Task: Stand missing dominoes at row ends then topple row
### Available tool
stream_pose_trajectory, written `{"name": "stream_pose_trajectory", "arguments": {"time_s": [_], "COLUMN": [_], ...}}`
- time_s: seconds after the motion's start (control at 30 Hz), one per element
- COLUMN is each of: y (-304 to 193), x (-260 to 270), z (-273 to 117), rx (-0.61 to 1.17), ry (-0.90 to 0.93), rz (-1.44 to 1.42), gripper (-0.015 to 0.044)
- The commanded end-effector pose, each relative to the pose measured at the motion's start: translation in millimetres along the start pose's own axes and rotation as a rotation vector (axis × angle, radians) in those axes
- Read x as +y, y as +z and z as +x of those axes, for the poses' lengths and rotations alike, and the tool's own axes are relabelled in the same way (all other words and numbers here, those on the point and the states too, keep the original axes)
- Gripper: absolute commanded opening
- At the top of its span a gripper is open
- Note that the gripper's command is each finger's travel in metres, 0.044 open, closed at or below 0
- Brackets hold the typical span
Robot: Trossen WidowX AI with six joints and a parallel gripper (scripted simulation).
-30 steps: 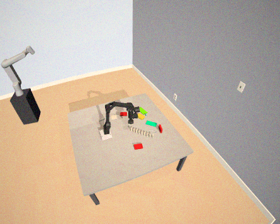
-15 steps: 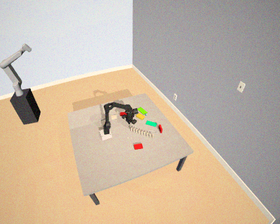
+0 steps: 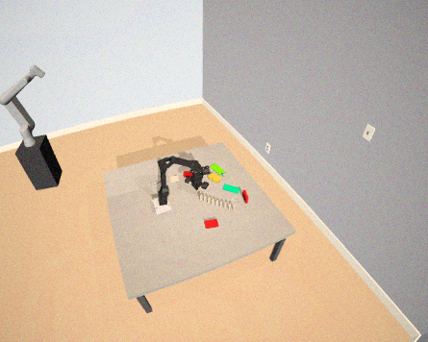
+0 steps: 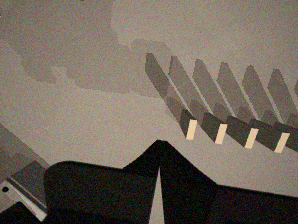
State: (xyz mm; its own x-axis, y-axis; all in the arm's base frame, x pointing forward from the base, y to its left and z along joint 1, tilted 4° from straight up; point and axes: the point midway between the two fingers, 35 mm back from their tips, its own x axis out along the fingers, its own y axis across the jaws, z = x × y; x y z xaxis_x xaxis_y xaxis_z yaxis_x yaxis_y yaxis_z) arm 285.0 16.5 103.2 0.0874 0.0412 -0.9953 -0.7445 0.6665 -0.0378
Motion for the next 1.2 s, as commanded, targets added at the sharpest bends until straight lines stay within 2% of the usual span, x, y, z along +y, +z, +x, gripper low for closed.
{"name": "stream_pose_trajectory", "arguments": {"time_s": [0.0, 1.03, 1.1, 1.17], "y": [-0.8, -0.8, 0.2, 1.4], "x": [0.8, 0.8, -0.1, -0.8], "z": [1.0, 1.0, 11.7, 42.1], "rx": [0.002, 0.002, 0.002, 0.002], "ry": [0.001, 0.001, 0.001, 0.001], "rz": [-0.007, -0.007, -0.007, -0.007], "gripper": [0.0, 0.0, 0.0, 0.0]}}
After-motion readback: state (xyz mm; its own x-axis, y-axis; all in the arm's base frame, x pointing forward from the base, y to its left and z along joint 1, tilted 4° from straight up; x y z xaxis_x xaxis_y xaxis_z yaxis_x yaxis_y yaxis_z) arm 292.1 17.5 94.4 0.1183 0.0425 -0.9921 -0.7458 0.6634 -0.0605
